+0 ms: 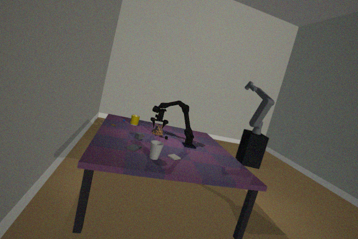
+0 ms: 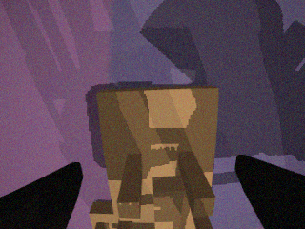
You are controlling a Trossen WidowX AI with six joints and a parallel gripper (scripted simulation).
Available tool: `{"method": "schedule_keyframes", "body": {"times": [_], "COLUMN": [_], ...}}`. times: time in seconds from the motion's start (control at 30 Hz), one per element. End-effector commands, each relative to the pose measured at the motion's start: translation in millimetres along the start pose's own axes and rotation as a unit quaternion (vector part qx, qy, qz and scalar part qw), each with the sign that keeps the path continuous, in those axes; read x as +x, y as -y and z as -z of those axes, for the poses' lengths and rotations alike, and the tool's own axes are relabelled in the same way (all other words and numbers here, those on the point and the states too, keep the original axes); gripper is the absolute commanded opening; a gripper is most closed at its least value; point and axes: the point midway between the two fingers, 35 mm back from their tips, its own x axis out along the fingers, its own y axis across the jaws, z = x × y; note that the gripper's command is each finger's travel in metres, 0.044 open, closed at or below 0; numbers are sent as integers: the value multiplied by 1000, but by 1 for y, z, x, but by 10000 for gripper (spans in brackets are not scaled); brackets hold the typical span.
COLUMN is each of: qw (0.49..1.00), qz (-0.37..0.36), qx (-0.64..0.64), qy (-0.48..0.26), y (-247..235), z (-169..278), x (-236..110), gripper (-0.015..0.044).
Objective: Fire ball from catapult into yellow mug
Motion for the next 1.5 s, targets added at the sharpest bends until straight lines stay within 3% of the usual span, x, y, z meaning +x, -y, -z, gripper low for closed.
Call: {"method": "schedule_keyframes", "body": {"times": [0.0,0.27,0.63,0.83,0.97,1.07,1.47], "qw": [1000,1000,1000,1000,1000,1000,990], "qz": [1,1,1,1,1,2,1], "qx": [-2,-2,0,0,0,0,-141], "qy": [-4,-4,-1,-1,-1,-1,-2], "y": [1,2,1,1,0,1,1], "z": [2,3,1,1,0,1,1], "x": [8,16,12,12,-19,-37,-36], "gripper": [440,440,151,111,6,0,0]}}
